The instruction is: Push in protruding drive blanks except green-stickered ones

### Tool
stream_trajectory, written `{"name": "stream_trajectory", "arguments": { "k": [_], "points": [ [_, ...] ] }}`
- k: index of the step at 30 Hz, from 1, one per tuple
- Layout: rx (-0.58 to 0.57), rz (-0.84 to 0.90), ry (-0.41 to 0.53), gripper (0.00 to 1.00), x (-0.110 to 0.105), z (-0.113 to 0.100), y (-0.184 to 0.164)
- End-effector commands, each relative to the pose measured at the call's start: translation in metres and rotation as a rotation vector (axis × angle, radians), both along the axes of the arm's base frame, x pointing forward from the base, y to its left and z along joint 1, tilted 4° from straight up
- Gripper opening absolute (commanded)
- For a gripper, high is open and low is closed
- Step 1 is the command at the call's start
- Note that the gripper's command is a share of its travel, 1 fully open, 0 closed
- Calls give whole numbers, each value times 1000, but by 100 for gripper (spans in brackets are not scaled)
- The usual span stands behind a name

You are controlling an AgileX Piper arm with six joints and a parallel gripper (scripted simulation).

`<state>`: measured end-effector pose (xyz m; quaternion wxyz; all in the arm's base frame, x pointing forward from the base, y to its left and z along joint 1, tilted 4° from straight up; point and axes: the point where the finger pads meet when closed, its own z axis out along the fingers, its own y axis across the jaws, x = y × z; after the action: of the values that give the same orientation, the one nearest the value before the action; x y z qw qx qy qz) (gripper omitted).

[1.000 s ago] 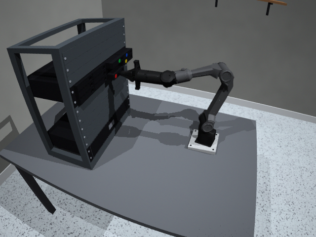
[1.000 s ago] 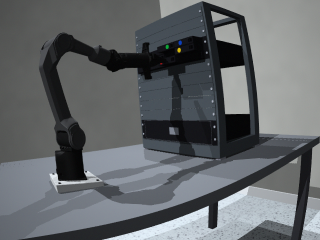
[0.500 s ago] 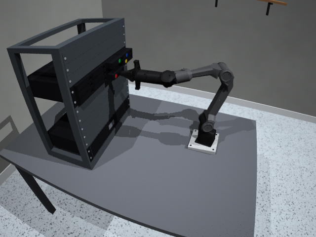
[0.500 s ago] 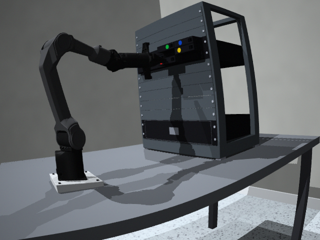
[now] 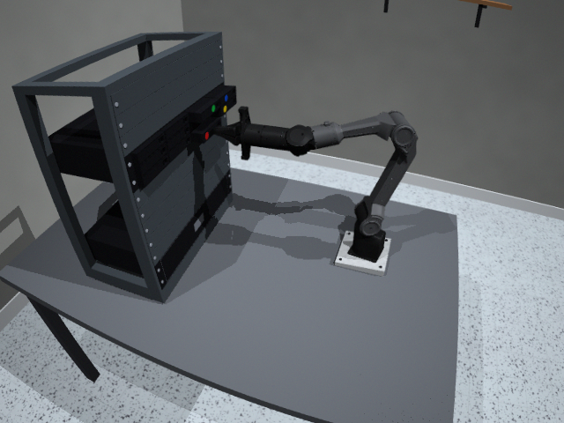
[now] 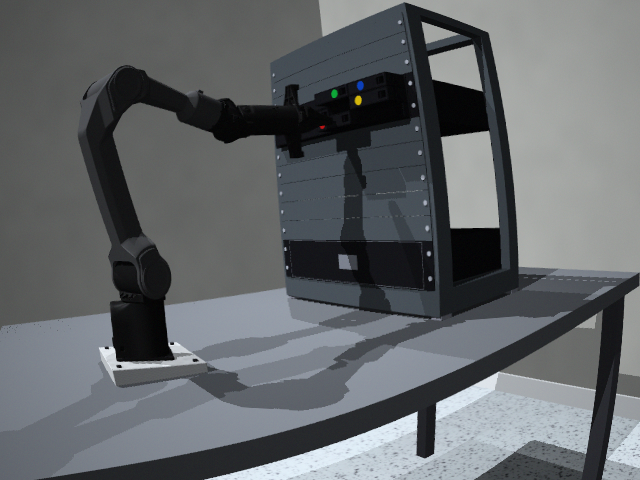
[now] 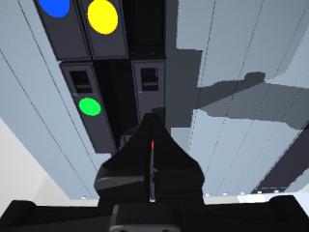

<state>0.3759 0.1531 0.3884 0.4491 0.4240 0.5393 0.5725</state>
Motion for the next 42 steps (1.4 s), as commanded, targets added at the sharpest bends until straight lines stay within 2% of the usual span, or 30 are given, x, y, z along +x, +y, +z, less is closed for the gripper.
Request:
{"name": "stream_trajectory", "arguments": {
  "k": [1,42],
  "points": [
    [2,2,-3,0,0,2,0],
    [2,2,-3,0,23,2,6]
  ]
}}
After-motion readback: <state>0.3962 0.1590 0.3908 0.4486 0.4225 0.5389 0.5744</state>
